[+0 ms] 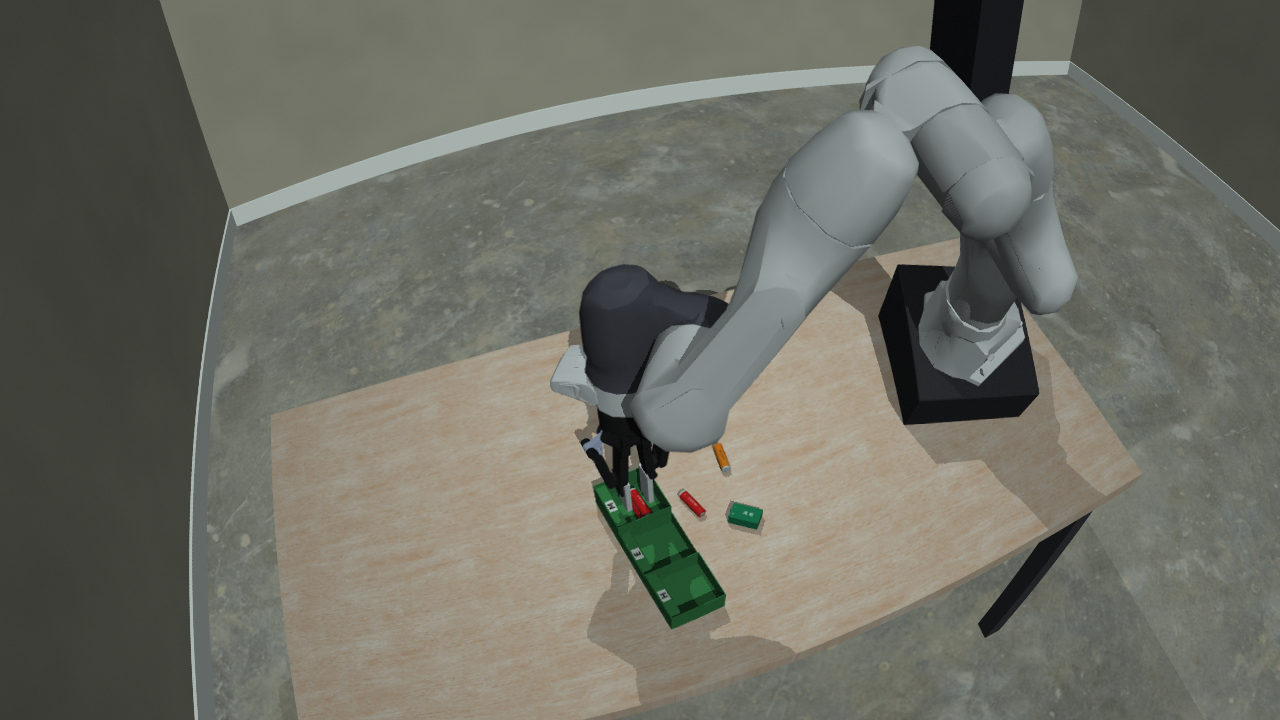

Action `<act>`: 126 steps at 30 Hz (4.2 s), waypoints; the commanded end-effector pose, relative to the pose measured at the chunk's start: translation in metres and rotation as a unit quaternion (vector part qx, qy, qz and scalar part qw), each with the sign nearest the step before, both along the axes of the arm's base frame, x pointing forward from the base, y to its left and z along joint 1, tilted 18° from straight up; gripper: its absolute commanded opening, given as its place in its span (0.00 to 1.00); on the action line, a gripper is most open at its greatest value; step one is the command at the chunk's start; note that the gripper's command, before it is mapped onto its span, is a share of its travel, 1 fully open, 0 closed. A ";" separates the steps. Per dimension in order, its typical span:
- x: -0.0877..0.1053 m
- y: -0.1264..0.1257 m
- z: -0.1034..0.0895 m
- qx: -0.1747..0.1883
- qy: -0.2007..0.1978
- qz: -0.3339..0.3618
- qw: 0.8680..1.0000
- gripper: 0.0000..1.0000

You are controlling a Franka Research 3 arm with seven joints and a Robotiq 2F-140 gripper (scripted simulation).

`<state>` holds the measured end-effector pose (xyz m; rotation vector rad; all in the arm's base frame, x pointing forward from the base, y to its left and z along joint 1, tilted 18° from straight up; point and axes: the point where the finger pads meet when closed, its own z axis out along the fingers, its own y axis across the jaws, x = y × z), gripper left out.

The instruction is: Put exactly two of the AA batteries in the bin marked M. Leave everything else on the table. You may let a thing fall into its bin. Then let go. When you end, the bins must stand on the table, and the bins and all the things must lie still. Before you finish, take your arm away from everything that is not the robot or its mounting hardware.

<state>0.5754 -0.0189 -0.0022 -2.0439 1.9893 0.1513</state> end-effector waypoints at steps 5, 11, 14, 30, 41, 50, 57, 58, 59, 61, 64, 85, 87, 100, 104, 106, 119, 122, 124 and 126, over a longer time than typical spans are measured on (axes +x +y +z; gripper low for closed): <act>0.001 0.000 0.000 0.000 -0.002 0.001 1.000 0.17; 0.001 0.000 0.000 0.000 -0.002 0.001 1.000 0.17; 0.001 -0.001 0.002 0.000 -0.002 0.001 1.000 0.17; -0.001 -0.006 0.019 0.000 -0.002 0.001 1.000 0.17; -0.003 -0.010 0.034 0.000 -0.002 0.001 1.000 0.17; -0.003 -0.011 0.035 0.000 -0.002 0.001 1.000 0.17; -0.003 -0.011 0.035 0.000 -0.002 0.001 1.000 0.17; -0.003 -0.011 0.035 0.000 -0.002 0.001 1.000 0.17; -0.003 -0.011 0.035 0.000 -0.002 0.001 1.000 0.17; -0.003 -0.011 0.035 0.000 -0.002 0.001 1.000 0.17; -0.003 -0.011 0.035 0.000 -0.002 0.001 1.000 0.17; -0.003 -0.011 0.035 0.000 -0.002 0.001 1.000 0.17; -0.003 -0.011 0.035 0.000 -0.002 0.001 1.000 0.17; -0.003 -0.011 0.035 0.000 -0.002 0.001 1.000 0.17; -0.003 -0.011 0.035 0.000 -0.002 0.001 1.000 0.17; -0.003 -0.011 0.035 0.000 -0.002 0.001 1.000 0.17; -0.003 -0.011 0.035 0.000 -0.002 0.001 1.000 0.17; -0.003 -0.011 0.035 0.000 -0.002 0.001 1.000 0.17; -0.003 -0.011 0.035 0.000 -0.002 0.001 1.000 0.17; -0.006 -0.010 0.035 0.000 -0.002 0.001 1.000 0.17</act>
